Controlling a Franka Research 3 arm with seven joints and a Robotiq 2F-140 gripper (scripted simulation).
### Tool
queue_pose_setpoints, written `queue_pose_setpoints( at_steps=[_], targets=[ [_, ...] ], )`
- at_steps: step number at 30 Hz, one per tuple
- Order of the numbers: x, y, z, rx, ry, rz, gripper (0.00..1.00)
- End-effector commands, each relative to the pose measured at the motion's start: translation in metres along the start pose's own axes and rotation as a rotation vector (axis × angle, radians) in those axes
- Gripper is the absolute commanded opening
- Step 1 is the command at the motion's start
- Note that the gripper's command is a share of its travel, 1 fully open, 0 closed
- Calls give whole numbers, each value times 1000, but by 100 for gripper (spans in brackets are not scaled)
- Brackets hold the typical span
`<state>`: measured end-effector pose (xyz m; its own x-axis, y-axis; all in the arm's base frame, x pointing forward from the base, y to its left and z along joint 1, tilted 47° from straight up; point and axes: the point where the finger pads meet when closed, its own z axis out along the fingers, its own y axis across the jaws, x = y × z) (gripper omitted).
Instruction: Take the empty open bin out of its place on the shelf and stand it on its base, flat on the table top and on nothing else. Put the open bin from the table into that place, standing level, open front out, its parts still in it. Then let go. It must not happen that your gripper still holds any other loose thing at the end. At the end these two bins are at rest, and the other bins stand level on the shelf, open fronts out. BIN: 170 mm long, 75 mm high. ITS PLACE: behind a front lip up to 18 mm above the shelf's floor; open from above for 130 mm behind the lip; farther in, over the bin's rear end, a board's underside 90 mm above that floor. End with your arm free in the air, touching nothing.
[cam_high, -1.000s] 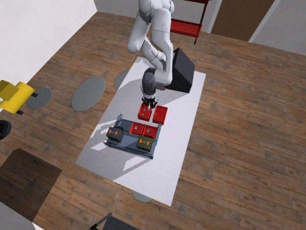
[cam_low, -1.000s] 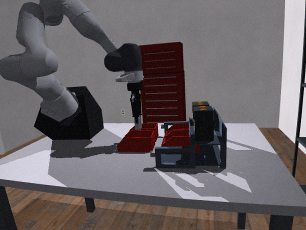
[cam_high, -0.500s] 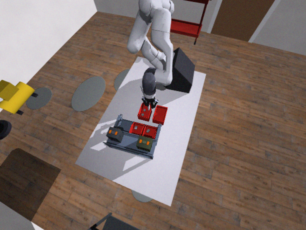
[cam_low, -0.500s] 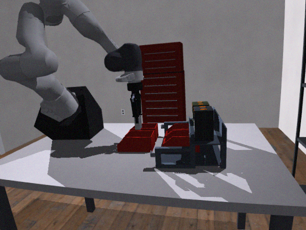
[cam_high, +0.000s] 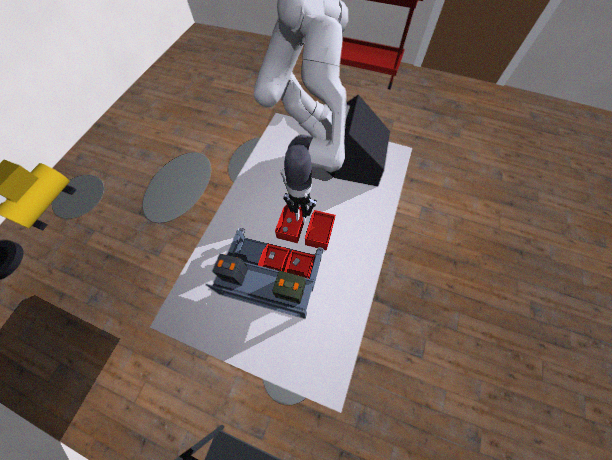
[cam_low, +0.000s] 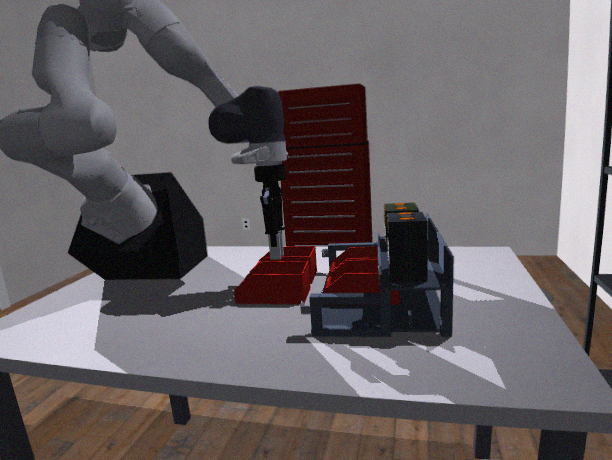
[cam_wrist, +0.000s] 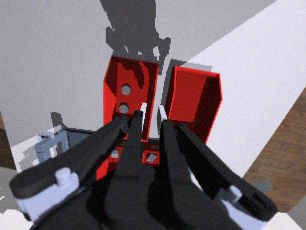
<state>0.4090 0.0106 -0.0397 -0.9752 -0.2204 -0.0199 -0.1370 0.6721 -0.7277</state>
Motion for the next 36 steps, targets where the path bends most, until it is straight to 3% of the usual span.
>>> queue_pose_setpoints(
  at_steps=[1,15,36],
  targets=[
    [-1,1,0,-2,-1,-3,15],
    [-1,1,7,-2,-1,-3,15],
    [-1,1,35,-2,-1,-3,15]
  ],
)
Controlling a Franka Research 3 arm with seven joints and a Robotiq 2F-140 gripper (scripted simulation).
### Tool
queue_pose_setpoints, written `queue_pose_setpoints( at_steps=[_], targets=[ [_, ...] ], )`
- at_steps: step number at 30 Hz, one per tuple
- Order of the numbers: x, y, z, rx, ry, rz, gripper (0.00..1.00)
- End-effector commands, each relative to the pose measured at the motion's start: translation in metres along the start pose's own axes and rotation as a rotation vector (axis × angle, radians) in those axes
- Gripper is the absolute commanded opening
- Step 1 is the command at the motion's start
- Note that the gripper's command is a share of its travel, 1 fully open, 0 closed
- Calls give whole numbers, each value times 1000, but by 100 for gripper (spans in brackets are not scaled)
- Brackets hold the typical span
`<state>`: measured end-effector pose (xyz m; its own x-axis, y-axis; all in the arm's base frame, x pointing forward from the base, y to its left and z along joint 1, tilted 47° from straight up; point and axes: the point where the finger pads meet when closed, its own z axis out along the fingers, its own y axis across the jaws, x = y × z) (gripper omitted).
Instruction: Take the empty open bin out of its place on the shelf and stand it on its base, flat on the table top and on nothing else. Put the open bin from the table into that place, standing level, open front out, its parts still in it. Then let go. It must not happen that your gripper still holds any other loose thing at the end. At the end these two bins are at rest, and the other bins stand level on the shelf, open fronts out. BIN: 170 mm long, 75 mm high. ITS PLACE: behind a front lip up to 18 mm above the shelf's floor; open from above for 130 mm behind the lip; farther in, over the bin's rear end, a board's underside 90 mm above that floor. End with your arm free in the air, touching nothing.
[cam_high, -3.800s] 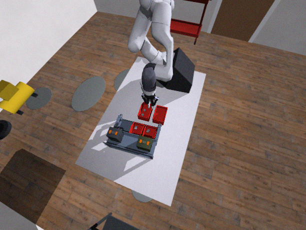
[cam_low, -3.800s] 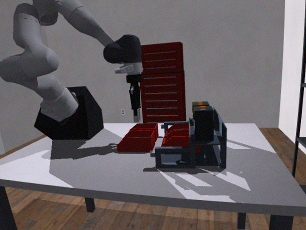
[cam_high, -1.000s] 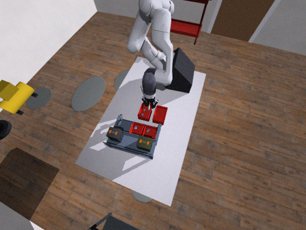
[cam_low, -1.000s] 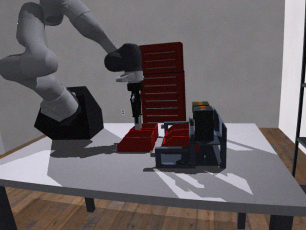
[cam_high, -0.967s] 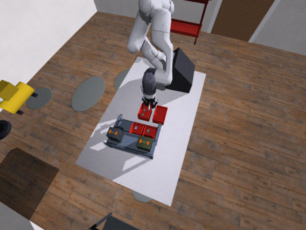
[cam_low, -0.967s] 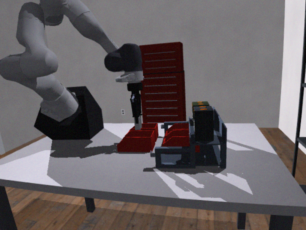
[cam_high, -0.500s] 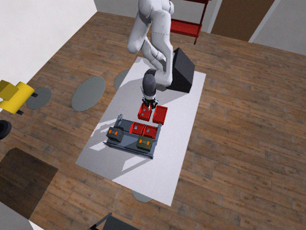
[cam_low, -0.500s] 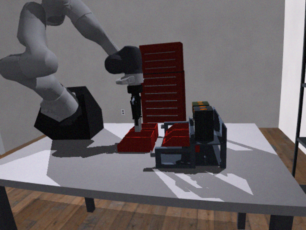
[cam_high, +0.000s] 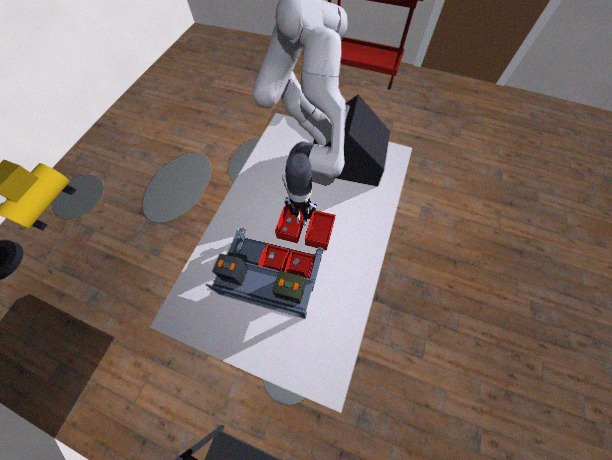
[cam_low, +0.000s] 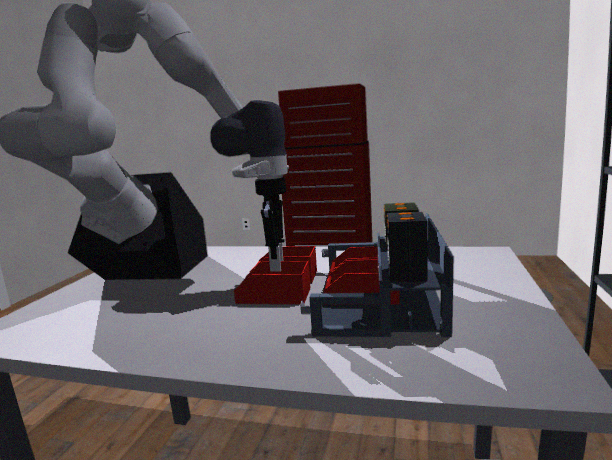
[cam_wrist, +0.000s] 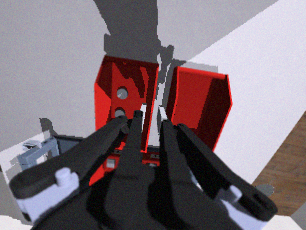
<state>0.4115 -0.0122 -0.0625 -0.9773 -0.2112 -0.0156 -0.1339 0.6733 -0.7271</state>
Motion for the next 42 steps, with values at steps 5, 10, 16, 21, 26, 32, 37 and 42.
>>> queue_pose_setpoints(
  at_steps=[5,10,16,21,26,32,37,42],
  targets=[
    [-4,1,8,-1,-11,-7,15],
    [-4,1,11,-1,-11,-7,15],
    [-4,1,11,-1,-11,-7,15],
    [-4,1,11,-1,-11,-7,15],
    [-4,1,11,-1,-11,-7,15],
    [-4,1,11,-1,-11,-7,0],
    [-4,1,11,-1,-11,-7,0],
    [-4,1,11,-1,-11,-7,0]
  ],
)
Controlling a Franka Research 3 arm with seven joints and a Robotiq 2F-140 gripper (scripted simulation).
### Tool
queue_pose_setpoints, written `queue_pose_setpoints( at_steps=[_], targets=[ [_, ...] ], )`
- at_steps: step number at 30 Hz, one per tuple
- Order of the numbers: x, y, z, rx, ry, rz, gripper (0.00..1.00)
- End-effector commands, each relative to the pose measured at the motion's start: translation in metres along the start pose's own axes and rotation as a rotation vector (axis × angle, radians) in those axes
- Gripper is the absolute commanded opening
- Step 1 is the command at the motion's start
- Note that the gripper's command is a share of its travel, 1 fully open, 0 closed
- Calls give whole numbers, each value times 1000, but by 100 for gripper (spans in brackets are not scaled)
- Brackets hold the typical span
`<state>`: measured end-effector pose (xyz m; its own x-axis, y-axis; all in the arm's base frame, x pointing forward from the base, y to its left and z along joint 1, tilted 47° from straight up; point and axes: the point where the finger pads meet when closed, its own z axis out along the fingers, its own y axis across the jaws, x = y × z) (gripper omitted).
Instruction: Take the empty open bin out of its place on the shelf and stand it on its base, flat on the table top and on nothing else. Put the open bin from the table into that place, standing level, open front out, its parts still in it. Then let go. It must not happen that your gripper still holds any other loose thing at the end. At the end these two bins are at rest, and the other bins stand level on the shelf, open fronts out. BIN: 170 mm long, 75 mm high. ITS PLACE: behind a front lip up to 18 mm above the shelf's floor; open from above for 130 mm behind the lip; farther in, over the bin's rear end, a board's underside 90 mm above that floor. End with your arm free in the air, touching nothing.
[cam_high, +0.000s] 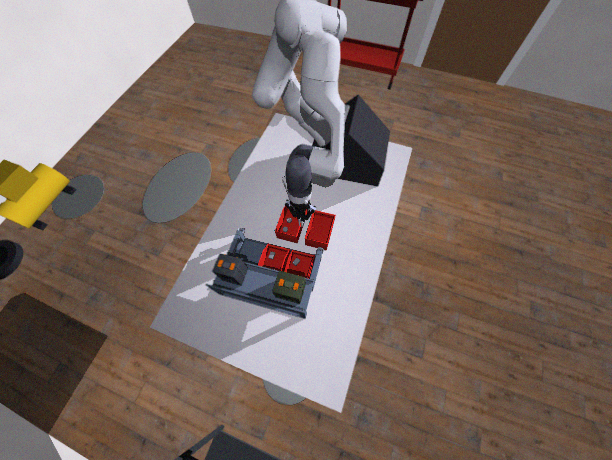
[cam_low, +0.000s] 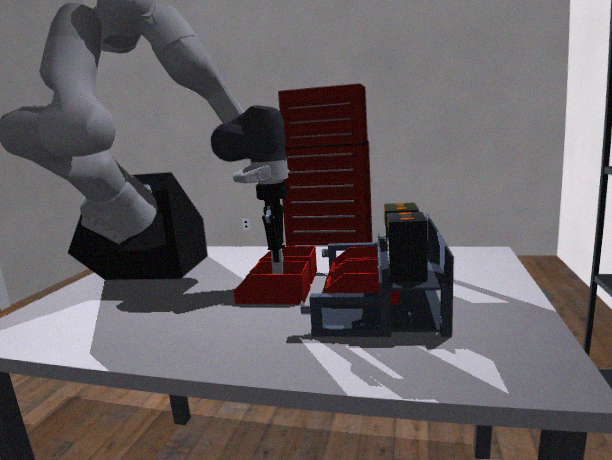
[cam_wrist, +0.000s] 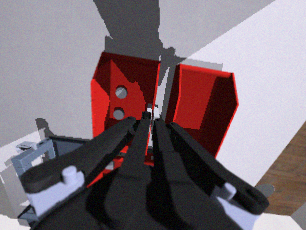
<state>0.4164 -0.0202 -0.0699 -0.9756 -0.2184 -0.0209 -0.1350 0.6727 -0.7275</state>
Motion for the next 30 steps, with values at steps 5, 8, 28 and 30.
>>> queue_pose_setpoints(
  at_steps=[5,8,28,30],
  targets=[
    [-1,1,0,-2,-2,-6,0],
    [-1,1,0,-2,-2,-6,0],
    [-1,1,-14,-2,-2,-6,0],
    [-1,1,-19,-2,-2,-6,0]
  ],
)
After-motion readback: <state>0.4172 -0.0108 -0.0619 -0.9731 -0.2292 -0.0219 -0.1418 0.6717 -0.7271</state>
